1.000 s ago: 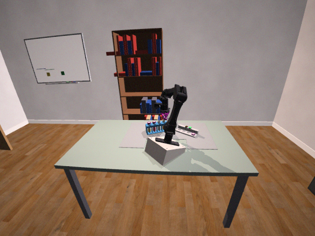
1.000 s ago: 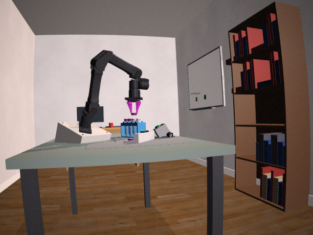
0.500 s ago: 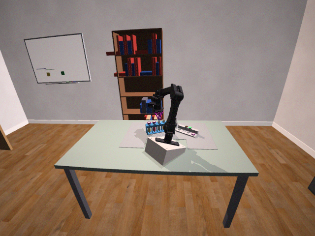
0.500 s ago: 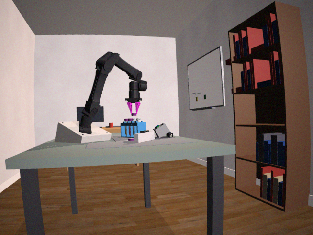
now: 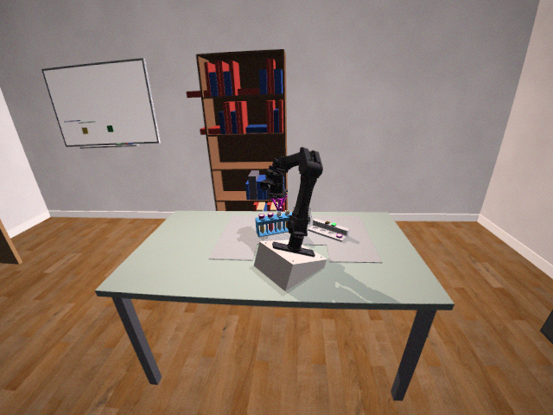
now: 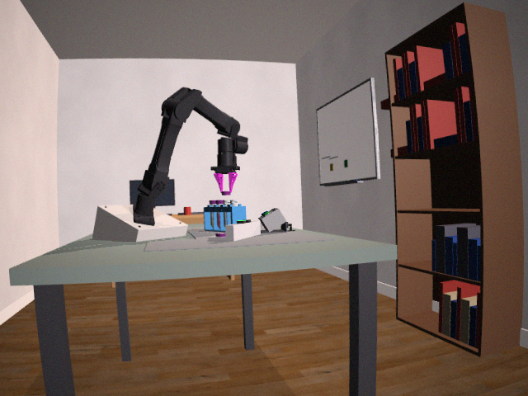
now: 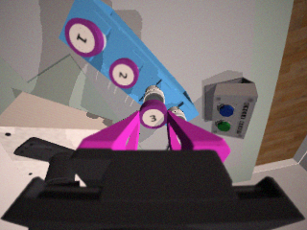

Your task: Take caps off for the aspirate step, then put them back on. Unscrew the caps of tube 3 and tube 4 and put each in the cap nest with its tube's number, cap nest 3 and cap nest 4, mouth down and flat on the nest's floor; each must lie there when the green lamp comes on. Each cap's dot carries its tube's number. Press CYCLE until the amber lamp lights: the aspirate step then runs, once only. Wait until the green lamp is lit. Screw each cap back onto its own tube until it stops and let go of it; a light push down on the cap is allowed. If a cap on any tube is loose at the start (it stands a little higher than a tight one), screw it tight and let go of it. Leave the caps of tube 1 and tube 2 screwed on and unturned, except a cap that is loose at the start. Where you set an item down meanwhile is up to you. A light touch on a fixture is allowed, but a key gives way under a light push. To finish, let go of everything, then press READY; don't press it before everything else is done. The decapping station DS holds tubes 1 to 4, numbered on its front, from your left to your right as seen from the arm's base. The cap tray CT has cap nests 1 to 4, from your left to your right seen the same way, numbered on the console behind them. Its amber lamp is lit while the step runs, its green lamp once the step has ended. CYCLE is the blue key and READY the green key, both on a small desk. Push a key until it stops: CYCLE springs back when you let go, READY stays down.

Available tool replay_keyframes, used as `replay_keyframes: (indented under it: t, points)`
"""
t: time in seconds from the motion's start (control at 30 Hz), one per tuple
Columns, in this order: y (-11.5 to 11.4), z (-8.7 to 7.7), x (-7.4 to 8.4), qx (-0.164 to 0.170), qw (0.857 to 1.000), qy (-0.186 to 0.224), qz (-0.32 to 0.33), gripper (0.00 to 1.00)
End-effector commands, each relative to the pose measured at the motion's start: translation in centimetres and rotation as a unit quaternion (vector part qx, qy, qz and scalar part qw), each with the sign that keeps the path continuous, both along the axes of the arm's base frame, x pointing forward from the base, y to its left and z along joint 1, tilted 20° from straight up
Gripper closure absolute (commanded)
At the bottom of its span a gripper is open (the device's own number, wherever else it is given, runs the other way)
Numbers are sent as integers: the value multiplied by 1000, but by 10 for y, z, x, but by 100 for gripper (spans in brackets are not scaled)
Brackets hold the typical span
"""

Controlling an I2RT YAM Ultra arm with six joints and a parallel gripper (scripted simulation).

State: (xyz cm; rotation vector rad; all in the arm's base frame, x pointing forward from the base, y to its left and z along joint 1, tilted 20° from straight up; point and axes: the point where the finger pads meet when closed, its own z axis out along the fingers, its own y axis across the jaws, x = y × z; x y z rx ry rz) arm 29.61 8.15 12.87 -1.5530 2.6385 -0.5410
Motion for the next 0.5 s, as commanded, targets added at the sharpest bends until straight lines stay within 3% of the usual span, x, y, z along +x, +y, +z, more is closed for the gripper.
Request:
replay_keyframes:
  t: [0.0, 0.13, 0.47]
  points:
    - [1, -1, 5, 5, 1000, -10, 2, 100]
    - [-2, -13, 7, 5, 1000, -10, 2, 100]
    - [-3, -13, 7, 5, 1000, -10, 2, 100]
